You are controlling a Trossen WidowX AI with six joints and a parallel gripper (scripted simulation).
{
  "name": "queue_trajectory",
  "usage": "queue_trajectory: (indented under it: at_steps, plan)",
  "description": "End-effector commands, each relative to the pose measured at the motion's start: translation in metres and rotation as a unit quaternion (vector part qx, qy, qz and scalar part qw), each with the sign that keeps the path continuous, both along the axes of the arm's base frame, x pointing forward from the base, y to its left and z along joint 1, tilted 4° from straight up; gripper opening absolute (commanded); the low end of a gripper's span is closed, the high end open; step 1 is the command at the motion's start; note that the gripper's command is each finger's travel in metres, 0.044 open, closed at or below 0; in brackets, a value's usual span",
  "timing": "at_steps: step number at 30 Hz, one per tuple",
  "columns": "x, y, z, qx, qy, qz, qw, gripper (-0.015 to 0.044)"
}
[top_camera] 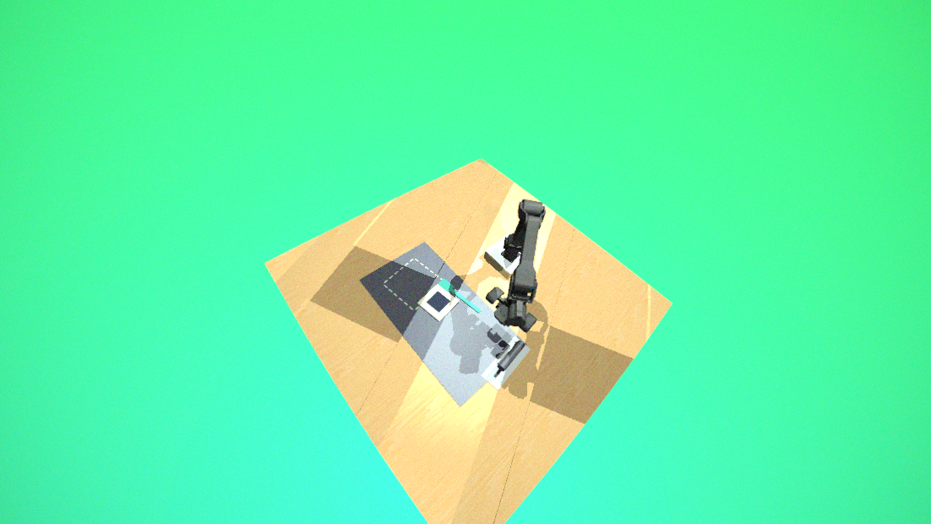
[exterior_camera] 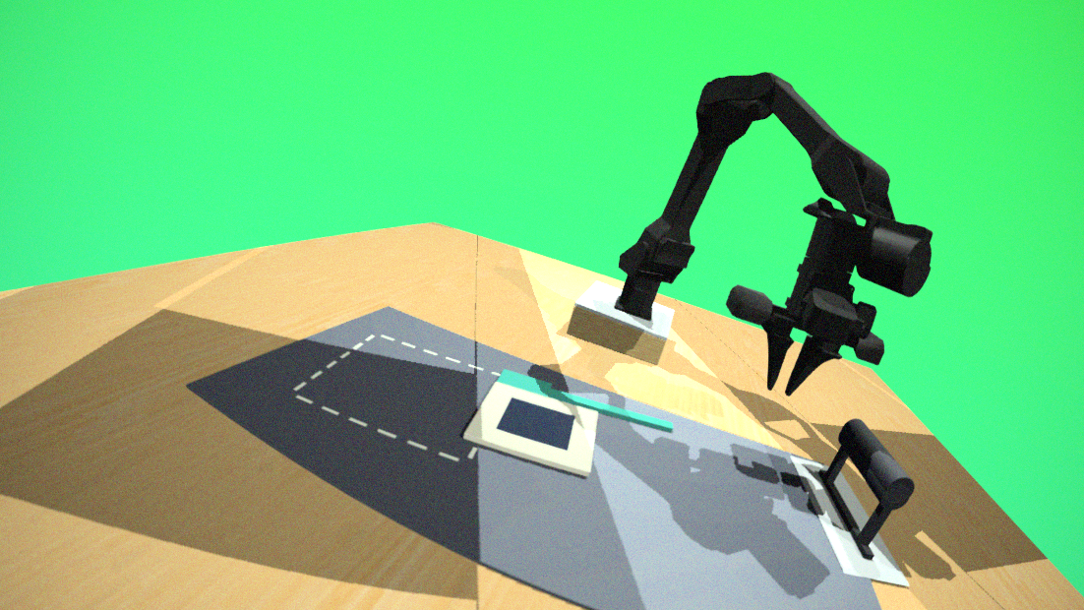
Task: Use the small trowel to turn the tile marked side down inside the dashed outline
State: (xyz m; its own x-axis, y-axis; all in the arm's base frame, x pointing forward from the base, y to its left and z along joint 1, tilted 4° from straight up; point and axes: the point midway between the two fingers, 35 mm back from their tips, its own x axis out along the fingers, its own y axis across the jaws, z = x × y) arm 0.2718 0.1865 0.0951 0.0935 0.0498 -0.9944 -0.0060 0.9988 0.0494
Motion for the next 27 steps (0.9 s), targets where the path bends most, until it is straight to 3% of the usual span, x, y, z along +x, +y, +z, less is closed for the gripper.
queue_trajectory:
  at_steps: [1,9,13,26,27]
  plan:
    - [0.0003,0.0013,0.0,0.0,0.0,0.0,1.0,0.01]
    - [-0.0002,0.0005,-0.0002,0.0,0.0,0.001,1.0,0.01]
    - [-0.0003,0.0005,-0.0003,0.0,0.0,0.001,1.0,0.0]
    - [-0.0003,0.0005,-0.0003,0.0,0.0,0.001,1.0,0.0]
    - [-0.0003,0.0005,-0.0003,0.0,0.0,0.001,1.0,0.0026]
